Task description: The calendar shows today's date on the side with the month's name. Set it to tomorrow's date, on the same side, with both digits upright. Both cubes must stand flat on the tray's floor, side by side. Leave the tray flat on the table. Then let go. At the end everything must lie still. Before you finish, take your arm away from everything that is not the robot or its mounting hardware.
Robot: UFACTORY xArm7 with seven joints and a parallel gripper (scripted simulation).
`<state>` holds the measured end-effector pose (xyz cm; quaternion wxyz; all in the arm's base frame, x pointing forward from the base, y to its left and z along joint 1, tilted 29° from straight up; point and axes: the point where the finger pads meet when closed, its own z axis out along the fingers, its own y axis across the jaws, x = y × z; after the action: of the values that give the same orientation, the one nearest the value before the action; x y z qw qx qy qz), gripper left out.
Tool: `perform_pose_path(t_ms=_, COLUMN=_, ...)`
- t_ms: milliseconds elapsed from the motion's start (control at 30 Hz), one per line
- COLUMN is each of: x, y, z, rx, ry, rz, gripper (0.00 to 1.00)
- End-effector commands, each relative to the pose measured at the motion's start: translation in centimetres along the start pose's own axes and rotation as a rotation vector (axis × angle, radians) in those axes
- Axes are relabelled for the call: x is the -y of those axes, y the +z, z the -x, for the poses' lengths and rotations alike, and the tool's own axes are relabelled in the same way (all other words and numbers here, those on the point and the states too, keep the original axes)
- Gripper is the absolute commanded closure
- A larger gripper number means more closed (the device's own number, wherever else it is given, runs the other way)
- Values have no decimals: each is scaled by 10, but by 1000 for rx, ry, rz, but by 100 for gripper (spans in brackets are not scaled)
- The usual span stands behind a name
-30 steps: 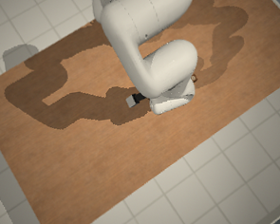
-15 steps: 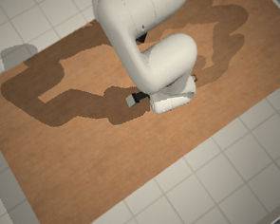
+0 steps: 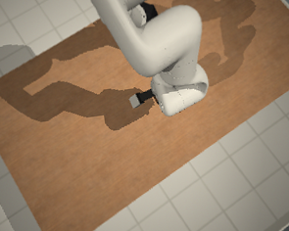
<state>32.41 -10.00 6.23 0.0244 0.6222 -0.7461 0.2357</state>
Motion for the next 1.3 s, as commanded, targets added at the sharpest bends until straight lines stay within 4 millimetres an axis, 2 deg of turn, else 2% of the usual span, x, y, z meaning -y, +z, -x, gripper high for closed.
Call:
perform_pose_path(t_ms=0, x=0, y=-28, z=-1, rx=-12, ry=0, rz=-24, gripper=71)
perform_pose_path(t_ms=133, x=0, y=-33, z=-1, rx=-12, ry=0, rz=-24, gripper=71)
perform_pose_path(t_ms=533, x=0, y=-34, z=0, rx=-12, ry=0, rz=-24, gripper=71)
perform_pose_path(t_ms=567, x=3, y=-36, z=8, rx=-14, ry=1, rz=-28, gripper=71)
perform_pose_path(t_ms=633, x=11, y=-43, z=46, rx=-18, ry=4, rz=-39, gripper=71)
perform_pose_path(t_ms=667, x=11, y=-43, z=46, rx=-18, ry=4, rz=-39, gripper=71)
perform_pose_path(t_ms=700, x=11, y=-44, z=73, rx=-18, ry=3, rz=-40, gripper=71)
perform_pose_path(t_ms=767, x=11, y=-44, z=73, rx=-18, ry=3, rz=-40, gripper=71)
perform_pose_path(t_ms=800, x=7, y=-45, z=99, rx=-16, ry=2, rz=-35, gripper=71)
perform_pose_path(t_ms=833, x=7, y=-45, z=99, rx=-16, ry=2, rz=-35, gripper=71)
perform_pose_path(t_ms=867, x=2, y=-44, z=117, rx=-14, ry=1, rz=-29, gripper=71)
perform_pose_path(t_ms=967, x=-1, y=-43, z=127, rx=-12, ry=0, rz=-24, gripper=71)
perform_pose_path(t_ms=1267, x=-1, y=-43, z=127, rx=-12, ry=0, rz=-24, gripper=71)
